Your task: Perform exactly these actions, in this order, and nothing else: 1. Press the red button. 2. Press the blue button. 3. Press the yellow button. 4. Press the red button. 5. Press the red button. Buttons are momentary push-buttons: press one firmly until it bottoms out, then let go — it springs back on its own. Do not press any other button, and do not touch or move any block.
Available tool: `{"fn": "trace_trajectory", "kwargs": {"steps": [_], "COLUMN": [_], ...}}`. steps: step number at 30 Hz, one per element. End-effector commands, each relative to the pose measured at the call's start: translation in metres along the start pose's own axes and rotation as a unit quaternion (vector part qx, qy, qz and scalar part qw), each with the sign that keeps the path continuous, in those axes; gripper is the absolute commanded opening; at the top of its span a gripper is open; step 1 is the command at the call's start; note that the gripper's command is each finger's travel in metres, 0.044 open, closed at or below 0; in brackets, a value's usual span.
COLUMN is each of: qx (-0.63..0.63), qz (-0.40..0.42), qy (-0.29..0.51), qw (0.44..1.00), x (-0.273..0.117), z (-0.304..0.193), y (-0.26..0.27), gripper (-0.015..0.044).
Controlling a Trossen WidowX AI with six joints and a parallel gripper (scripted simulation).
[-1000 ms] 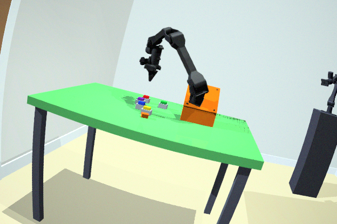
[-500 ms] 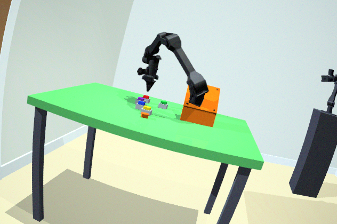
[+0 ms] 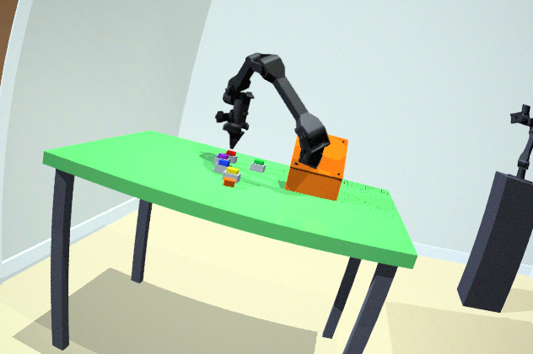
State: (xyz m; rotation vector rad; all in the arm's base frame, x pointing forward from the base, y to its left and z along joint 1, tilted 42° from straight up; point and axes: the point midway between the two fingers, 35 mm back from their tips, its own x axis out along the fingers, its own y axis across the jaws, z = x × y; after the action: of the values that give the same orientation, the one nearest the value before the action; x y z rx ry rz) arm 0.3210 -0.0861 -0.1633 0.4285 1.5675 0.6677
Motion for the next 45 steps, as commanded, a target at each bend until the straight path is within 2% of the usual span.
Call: {"fn": "trace_trajectory", "kwargs": {"steps": [1, 29, 33, 45], "qx": [0.003, 0.003, 0.003, 0.003], "qz": [0.006, 0.006, 0.005, 0.005], "qy": [0.004, 0.004, 0.004, 0.004], "qw": [1.0, 1.0, 1.0, 1.0], "x": [0.013, 0.018, -0.016, -0.007], "z": [-0.002, -0.003, -0.002, -0.002], "y": [0.002, 0.002, 0.001, 0.001], "gripper": [0.002, 0.002, 0.002, 0.002]}}
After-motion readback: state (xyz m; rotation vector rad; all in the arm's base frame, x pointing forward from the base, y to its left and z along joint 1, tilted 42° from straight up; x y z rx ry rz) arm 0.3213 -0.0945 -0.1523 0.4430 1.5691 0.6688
